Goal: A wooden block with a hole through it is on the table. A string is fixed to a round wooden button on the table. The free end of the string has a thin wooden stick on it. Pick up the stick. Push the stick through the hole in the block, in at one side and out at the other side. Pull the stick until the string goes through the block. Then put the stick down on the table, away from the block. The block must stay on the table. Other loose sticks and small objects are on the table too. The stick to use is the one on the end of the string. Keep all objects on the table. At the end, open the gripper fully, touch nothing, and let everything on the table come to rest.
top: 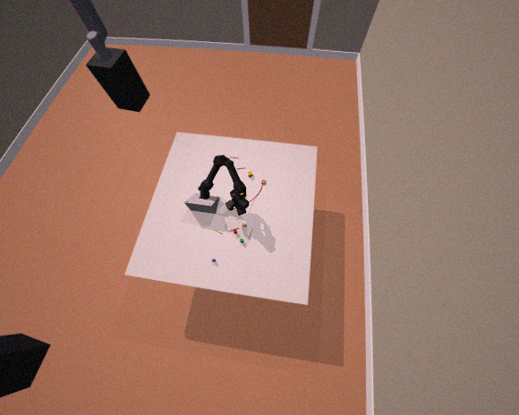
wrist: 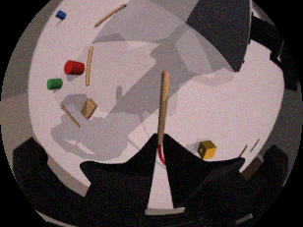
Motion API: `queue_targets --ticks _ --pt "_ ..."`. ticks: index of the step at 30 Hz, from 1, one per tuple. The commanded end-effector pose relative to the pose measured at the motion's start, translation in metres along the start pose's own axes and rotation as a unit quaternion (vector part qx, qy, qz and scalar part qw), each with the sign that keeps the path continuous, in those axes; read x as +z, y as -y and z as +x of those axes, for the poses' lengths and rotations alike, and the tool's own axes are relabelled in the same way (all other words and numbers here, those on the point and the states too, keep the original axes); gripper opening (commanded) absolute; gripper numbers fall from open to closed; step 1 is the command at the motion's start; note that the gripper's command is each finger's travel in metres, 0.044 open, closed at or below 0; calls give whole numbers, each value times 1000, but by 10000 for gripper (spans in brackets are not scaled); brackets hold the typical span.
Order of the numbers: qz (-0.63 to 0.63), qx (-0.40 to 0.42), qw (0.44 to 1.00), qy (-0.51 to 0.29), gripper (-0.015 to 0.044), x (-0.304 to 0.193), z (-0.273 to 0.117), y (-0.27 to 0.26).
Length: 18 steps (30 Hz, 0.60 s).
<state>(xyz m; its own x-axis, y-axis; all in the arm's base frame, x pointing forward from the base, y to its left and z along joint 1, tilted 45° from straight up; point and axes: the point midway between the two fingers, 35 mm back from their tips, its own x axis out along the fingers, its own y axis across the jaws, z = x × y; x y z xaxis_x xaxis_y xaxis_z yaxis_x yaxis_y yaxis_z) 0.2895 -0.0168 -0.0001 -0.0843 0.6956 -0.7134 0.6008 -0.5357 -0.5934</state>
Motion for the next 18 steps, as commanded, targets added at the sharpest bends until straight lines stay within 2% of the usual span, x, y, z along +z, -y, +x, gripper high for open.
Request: queue_targets --ticks 1,9,18 --pt "-3 0 1000 0 0 0 0 0" --pt "-138 1 990 0 0 -7 -1 -2" --pt "-301 2 954 1 0 -15 -2 -3"
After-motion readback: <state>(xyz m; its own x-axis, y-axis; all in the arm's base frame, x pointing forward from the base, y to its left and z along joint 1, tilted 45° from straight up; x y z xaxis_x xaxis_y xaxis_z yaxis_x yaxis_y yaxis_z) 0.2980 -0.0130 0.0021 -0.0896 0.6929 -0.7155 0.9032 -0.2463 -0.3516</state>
